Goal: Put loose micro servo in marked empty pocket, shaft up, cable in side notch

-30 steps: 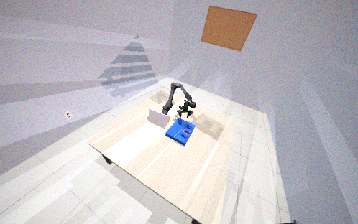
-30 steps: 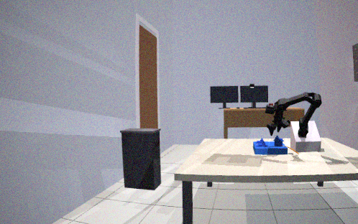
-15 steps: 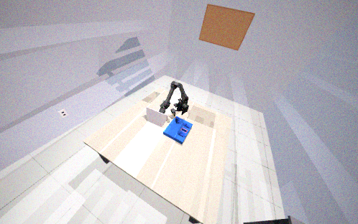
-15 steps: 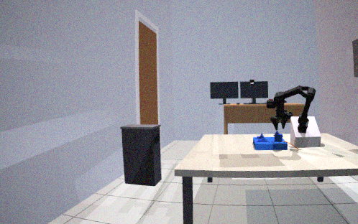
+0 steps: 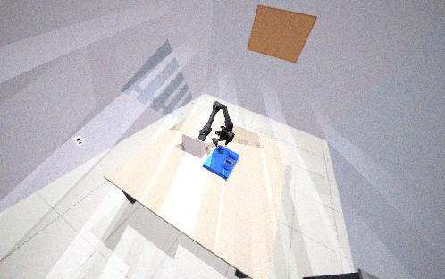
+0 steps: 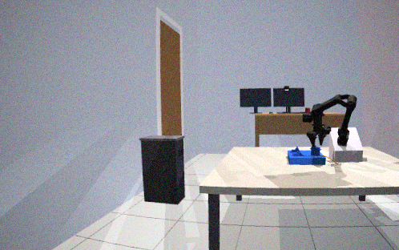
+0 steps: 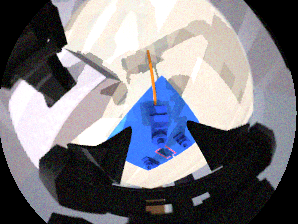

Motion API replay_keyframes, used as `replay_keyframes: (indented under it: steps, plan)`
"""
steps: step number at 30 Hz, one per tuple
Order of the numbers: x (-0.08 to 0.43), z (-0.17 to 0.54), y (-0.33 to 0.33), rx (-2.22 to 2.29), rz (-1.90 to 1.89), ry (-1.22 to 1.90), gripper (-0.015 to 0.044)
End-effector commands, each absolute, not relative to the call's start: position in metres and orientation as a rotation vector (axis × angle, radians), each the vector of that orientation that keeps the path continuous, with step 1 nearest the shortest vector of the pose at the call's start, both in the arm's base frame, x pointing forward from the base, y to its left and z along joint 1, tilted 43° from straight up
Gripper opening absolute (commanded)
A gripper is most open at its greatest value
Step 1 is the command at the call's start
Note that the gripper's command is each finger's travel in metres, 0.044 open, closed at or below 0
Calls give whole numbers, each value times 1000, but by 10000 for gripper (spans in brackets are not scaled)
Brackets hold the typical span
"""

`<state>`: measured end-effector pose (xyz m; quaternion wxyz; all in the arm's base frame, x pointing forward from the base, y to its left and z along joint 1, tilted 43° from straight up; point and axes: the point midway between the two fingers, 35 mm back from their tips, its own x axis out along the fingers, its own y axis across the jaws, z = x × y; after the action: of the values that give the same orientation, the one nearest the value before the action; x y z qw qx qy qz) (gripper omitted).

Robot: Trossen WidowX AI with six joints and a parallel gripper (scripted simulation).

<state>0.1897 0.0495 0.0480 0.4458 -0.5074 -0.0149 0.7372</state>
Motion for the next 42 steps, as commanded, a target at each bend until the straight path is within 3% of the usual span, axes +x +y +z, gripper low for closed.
replay_keyframes:
  steps: [1,10,22,27,31,42]
  plan:
    - [188,44,54,-1249,1826,-36,440]
    - [187,35,62,-1248,1826,-37,440]
    - [187,35,62,-1248,1826,-37,125]
    - [187,35,62,-1248,1826,-37,92]
    - [188,41,57,-1249,1826,-36,0]
    - [183,59,42,-1248,1827,-35,0]
